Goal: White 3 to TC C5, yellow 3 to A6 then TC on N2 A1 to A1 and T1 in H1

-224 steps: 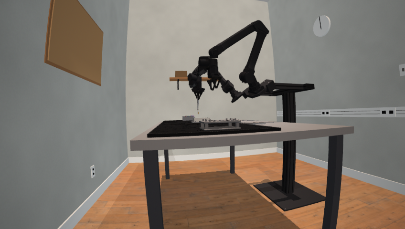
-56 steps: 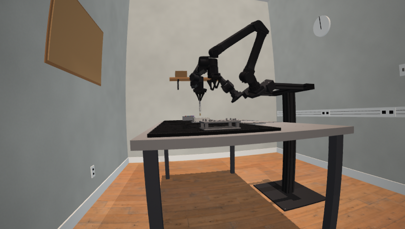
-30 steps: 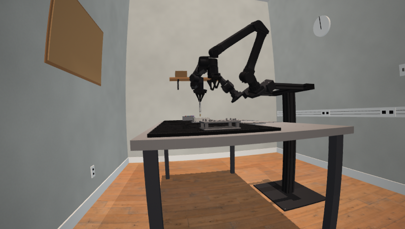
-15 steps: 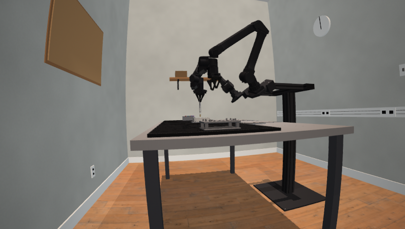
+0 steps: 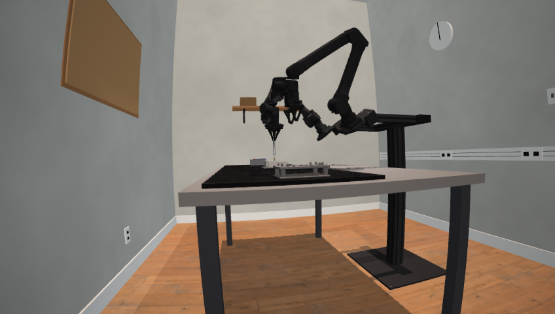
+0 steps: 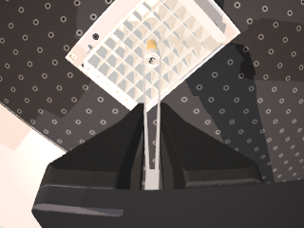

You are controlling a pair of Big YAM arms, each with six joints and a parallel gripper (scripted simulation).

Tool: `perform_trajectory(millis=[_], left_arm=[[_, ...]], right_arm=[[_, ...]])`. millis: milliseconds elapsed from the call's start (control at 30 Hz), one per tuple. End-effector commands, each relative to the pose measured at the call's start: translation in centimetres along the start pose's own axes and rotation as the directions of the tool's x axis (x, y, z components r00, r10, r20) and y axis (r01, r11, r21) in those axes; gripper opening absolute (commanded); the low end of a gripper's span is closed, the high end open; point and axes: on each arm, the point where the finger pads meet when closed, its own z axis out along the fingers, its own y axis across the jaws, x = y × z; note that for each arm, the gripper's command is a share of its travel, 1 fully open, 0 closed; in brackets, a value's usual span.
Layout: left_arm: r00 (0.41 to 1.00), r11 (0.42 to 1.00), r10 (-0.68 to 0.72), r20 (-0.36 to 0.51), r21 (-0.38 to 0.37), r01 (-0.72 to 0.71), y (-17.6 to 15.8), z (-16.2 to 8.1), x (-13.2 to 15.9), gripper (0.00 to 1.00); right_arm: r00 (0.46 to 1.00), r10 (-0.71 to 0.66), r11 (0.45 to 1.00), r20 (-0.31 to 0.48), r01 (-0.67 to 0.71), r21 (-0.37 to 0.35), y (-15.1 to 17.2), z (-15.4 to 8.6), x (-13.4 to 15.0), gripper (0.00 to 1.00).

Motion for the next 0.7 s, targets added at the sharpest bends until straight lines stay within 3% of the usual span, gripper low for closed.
perform_trajectory(millis=[0, 667], left_arm=[[1.0, 1.0, 0.007, 0.028, 0.002, -0.007, 0.21, -0.75, -1.15, 1.0], [1.0, 1.0, 0.007, 0.028, 0.002, -0.007, 0.21, -0.75, -1.15, 1.0]], right_arm=[[1.0, -0.001, 1.0, -0.001, 0.001, 0.005, -0.06, 0.84, -0.18, 0.09], [1.0, 0.004, 1.0, -0.004, -0.004, 0.003, -0.24, 1.4, -0.16, 0.09]])
